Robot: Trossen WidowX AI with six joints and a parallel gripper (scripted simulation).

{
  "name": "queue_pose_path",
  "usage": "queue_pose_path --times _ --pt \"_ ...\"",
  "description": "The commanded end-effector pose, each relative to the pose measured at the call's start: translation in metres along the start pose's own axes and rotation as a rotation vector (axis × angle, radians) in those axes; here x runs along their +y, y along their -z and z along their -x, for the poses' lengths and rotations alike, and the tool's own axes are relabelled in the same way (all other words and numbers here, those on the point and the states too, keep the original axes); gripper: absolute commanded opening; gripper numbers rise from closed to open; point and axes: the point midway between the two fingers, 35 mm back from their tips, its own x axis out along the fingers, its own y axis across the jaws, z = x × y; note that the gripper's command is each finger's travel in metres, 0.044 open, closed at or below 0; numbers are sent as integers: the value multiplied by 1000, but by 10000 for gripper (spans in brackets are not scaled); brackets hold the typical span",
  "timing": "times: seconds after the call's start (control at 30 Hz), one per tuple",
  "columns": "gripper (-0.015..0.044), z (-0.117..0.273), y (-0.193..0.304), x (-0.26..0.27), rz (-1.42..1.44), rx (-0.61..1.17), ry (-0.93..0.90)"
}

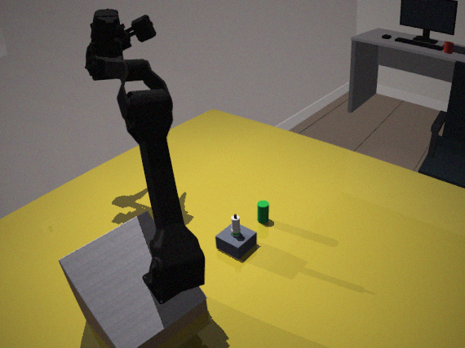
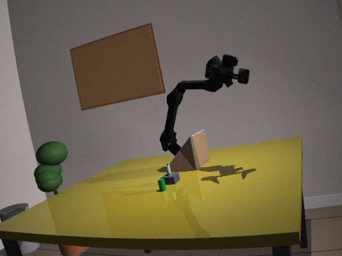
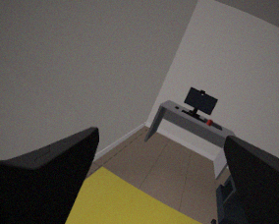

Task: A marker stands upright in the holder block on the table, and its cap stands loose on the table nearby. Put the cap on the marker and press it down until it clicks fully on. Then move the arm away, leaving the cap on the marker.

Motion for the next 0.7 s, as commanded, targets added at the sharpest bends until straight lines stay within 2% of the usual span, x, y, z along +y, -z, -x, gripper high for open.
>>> queue_pose_path --times 0.0,0.17,0.43,0.67 --pt "374 -2 2 -1 -3 7 -2" --pt "250 -37 61 -29 -94 192 -56" --pt "250 -59 178 -87 -294 573 -82" --pt "250 -32 283 -147 -500 963 -10"
